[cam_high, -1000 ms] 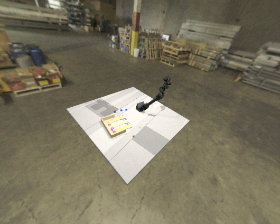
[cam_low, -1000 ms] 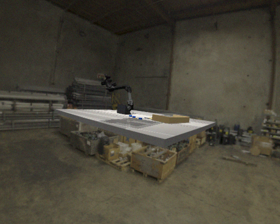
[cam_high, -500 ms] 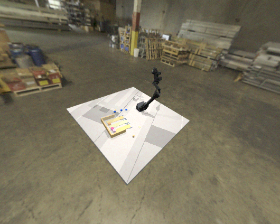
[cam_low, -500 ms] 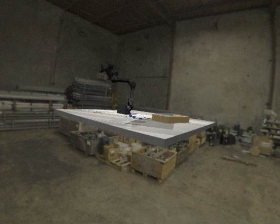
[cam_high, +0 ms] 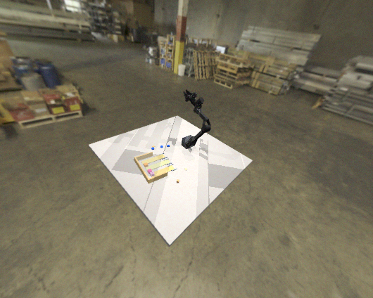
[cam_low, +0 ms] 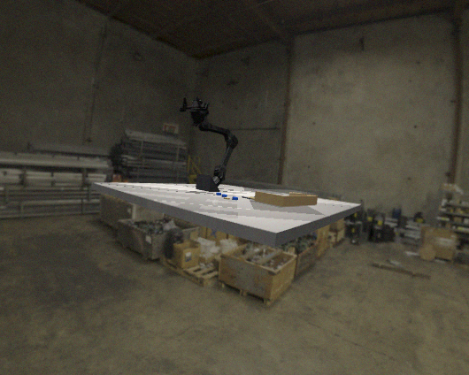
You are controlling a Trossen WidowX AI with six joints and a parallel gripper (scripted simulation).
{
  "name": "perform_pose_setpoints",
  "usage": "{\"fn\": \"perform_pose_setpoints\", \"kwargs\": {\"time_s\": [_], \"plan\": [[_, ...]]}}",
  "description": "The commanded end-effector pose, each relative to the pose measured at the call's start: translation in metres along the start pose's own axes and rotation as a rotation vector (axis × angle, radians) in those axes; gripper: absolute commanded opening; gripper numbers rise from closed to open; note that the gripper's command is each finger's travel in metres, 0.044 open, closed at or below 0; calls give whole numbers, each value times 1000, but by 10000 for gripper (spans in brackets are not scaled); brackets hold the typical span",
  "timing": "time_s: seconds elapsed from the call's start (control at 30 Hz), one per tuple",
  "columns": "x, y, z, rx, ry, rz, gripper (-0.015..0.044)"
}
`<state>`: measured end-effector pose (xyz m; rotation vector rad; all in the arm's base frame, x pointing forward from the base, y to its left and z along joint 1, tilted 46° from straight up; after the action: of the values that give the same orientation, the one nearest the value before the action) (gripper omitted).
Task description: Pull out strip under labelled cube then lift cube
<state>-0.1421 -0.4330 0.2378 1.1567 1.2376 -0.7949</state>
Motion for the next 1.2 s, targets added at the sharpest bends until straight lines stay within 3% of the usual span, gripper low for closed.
{"fn": "perform_pose_setpoints", "kwargs": {"time_s": [0.0,0.23,0.47,0.87,1.07,1.17], "plan": [[14,48,14,-134,84,-2,400],[46,144,23,-408,250,1,400],[78,236,5,-691,414,-1,400],[130,362,-83,-1197,695,-11,400],[150,399,-141,-1433,831,-12,400],[151,402,-148,-1457,845,-12,400]]}}
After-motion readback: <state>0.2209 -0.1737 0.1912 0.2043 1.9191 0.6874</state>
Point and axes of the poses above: the point midway between the two fingers, 35 mm back from their tips, its own z axis out along the fingers, its own y axis across the jaws, x = y × z, the point moved 8 cm from there along -z, back along the fingers, and after that the axes turned 12 degrees about -z, right-handed, at the moved point
